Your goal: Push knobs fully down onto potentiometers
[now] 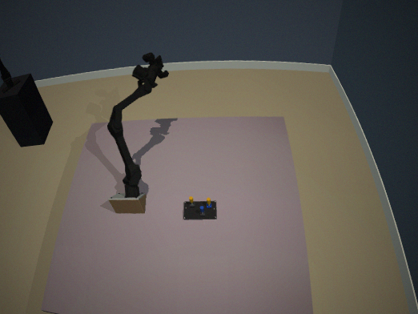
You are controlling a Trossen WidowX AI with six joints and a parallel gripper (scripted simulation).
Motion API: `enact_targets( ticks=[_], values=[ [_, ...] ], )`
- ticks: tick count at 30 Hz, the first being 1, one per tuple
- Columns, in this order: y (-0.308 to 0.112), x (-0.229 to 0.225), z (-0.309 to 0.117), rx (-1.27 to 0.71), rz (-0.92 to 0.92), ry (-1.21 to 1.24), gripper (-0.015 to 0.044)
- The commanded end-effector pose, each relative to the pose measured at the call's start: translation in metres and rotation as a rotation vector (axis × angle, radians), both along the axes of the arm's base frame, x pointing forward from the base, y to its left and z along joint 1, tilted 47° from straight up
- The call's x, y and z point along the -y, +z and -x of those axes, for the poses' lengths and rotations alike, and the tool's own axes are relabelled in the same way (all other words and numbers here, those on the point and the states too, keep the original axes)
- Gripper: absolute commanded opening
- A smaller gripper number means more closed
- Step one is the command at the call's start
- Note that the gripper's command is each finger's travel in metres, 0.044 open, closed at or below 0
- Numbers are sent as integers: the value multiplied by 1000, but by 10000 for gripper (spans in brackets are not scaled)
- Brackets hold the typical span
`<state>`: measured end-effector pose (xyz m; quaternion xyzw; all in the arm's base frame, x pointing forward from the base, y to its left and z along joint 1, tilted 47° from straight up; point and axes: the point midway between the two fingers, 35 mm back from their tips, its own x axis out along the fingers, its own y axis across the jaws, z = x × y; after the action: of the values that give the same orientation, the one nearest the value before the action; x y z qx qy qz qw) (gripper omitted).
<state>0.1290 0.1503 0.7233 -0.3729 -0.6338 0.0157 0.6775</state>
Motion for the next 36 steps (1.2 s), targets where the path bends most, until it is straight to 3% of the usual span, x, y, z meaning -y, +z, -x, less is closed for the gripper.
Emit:
enact_targets(
  ticks=[1,17,36],
  values=[
    [-16,-15,-29,-84,55,7,0],
    [-57,-27,-109,-314,134,-28,0],
    [-156,-21,-222,-767,203,-48,0]
  ],
)
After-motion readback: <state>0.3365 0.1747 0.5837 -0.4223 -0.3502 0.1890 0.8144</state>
